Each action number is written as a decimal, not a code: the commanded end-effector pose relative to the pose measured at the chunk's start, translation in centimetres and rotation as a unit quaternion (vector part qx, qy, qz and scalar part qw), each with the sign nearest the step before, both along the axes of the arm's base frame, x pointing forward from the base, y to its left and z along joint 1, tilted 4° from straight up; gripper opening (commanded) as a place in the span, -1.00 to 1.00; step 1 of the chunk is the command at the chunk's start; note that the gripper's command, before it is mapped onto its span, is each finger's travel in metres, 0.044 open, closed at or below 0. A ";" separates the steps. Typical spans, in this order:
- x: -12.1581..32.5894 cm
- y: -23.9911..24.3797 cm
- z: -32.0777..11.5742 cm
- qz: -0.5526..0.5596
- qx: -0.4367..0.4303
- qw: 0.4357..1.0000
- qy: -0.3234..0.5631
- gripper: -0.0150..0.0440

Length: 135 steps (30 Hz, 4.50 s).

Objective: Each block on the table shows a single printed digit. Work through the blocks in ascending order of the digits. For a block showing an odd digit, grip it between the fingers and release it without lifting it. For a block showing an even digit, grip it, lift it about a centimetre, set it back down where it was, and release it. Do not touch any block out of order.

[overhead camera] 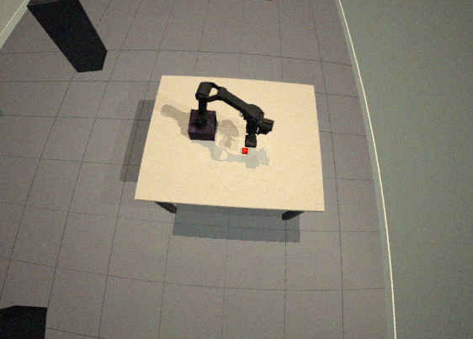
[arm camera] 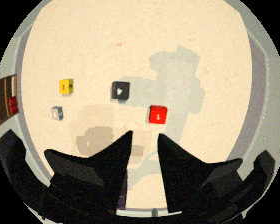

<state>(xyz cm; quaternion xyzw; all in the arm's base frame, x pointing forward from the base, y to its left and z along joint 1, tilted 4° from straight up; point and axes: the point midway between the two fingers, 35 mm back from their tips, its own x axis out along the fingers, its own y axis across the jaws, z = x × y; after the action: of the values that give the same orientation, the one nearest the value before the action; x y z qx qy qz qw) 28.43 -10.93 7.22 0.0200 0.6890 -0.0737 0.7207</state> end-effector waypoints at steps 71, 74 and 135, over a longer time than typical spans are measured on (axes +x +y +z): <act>4.4 17.1 -12.8 0.007 0.008 1.000 0.005 -0.08; 4.4 17.1 -12.8 0.007 0.008 1.000 0.005 -0.08; 4.4 17.1 -12.8 0.007 0.008 1.000 0.005 0.63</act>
<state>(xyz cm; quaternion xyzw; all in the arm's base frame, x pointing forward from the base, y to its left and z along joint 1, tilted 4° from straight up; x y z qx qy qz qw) 32.81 6.23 -5.54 0.0238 0.6940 -0.0628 0.7168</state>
